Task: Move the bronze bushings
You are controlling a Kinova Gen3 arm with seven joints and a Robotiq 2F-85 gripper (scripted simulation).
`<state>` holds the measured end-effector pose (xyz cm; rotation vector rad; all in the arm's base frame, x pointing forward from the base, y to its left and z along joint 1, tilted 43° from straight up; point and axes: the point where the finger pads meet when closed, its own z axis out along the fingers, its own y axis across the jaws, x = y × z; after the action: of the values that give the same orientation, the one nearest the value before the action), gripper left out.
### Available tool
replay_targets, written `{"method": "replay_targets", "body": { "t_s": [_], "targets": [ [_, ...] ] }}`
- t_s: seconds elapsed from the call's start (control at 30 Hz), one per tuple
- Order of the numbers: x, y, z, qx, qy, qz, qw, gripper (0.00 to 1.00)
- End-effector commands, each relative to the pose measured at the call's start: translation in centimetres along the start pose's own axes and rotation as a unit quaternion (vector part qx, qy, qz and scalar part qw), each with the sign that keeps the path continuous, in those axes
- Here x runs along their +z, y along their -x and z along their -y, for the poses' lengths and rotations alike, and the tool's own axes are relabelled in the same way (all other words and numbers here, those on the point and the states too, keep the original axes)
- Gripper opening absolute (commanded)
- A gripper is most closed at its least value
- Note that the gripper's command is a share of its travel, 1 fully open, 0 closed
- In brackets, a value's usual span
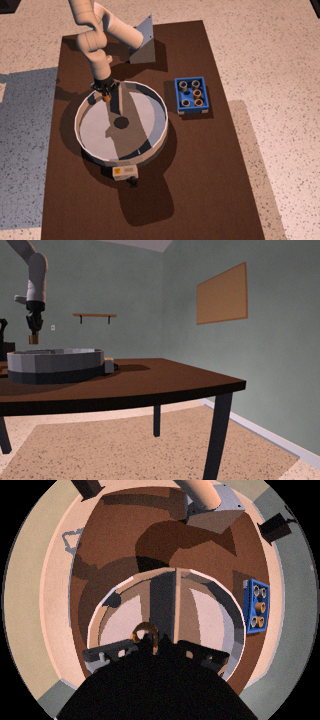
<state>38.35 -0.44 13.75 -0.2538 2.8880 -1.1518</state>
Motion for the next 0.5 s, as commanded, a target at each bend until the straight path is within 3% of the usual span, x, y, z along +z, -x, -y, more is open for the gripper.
{"method": "replay_targets", "body": {
  "t_s": [0.0,0.47],
  "targets": [
    [-0.10,0.11,0.38,0.003,0.004,0.001,1.000,0.00],
    [-0.10,0.13,0.59,0.003,0.004,0.001,1.000,0.00]
  ]
}}
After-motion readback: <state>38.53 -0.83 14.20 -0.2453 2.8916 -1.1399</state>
